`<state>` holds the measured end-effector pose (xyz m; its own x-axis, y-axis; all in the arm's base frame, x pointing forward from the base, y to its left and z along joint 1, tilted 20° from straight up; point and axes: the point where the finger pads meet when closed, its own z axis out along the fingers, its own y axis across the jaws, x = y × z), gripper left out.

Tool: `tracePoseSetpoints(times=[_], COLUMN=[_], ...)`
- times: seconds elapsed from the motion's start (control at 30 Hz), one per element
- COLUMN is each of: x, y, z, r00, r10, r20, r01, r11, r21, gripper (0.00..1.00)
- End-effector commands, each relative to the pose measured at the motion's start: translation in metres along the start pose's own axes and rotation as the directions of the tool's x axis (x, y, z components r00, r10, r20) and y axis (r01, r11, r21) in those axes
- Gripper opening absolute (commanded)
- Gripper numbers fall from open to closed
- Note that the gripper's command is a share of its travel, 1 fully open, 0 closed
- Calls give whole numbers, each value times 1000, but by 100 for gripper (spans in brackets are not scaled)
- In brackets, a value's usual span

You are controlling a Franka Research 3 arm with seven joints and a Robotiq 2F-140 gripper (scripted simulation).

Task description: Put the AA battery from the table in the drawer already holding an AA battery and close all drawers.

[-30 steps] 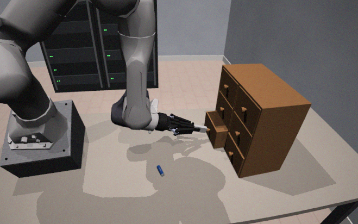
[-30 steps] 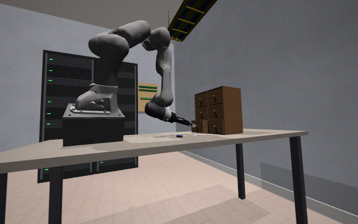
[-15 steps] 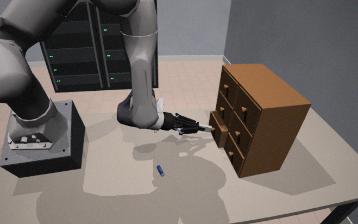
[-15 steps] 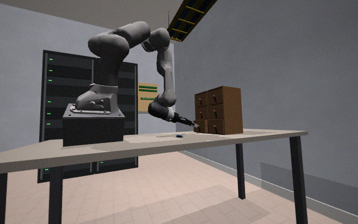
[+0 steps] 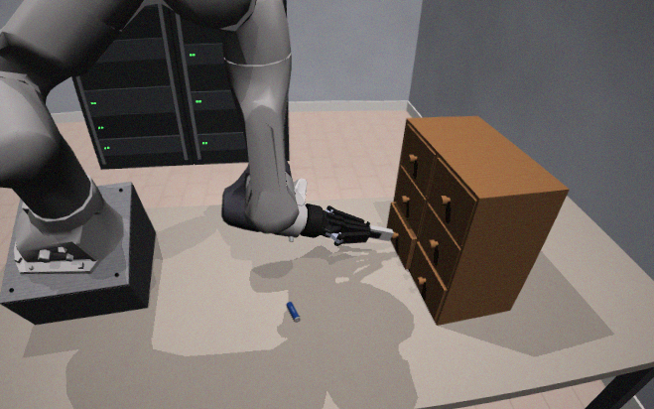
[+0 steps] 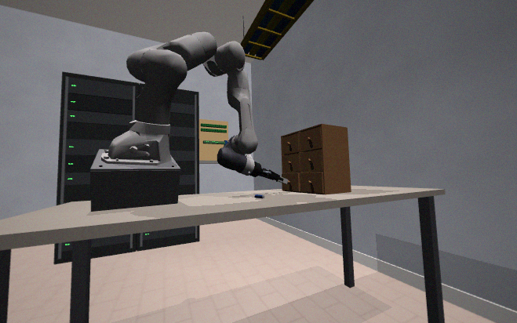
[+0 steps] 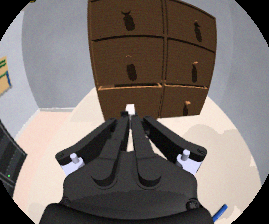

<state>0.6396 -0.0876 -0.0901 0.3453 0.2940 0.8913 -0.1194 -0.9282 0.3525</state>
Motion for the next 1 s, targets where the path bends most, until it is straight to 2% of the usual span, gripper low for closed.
tracePoseSetpoints(times=[0.0, 0.97], x=[-3, 0], y=[0, 0], z=[2, 9], r00=[1000, 1000], r10=[5, 5], r20=[10, 10], r01=[-5, -5], r11=[1000, 1000], r21=[3, 3], gripper=[0, 0])
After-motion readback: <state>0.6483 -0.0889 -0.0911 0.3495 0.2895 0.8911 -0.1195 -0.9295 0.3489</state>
